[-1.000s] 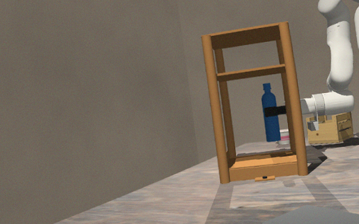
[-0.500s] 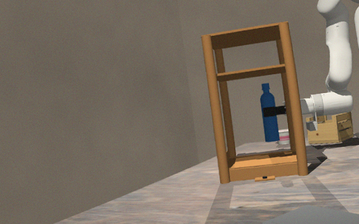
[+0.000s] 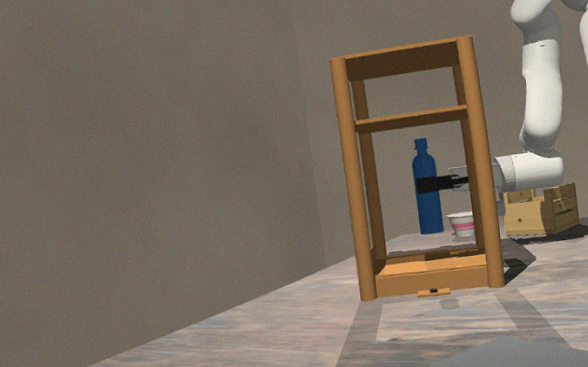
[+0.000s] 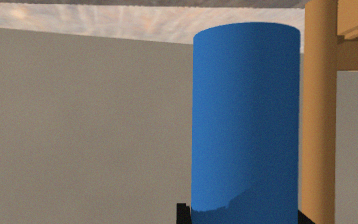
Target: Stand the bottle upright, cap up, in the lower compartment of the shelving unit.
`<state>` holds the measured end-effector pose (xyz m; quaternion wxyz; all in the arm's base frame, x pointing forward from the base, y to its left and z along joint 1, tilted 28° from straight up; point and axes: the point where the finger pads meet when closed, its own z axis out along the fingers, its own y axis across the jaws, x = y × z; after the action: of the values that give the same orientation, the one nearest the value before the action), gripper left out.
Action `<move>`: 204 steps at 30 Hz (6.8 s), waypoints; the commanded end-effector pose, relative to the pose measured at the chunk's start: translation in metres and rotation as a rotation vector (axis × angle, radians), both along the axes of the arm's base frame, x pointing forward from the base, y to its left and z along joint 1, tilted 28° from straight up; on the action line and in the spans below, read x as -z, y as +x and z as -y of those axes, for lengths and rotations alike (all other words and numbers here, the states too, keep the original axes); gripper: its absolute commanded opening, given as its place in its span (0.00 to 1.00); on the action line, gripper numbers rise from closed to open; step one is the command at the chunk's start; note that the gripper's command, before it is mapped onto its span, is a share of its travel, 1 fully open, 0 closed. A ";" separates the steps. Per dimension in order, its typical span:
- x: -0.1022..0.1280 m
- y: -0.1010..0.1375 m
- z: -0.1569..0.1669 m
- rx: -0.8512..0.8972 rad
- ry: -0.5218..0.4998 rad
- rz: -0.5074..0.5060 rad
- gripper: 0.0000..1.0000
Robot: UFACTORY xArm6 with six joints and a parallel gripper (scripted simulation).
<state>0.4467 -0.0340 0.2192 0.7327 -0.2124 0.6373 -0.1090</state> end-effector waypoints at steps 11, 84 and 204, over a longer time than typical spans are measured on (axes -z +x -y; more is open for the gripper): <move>-0.002 0.006 -0.002 -0.072 -0.009 -0.025 0.00; -0.001 0.004 -0.002 -0.766 -0.143 -0.368 0.00; 0.027 -0.004 -0.056 -1.394 -0.260 -0.674 0.00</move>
<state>0.4431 0.0133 0.1950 0.3678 -0.6680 0.5279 0.3739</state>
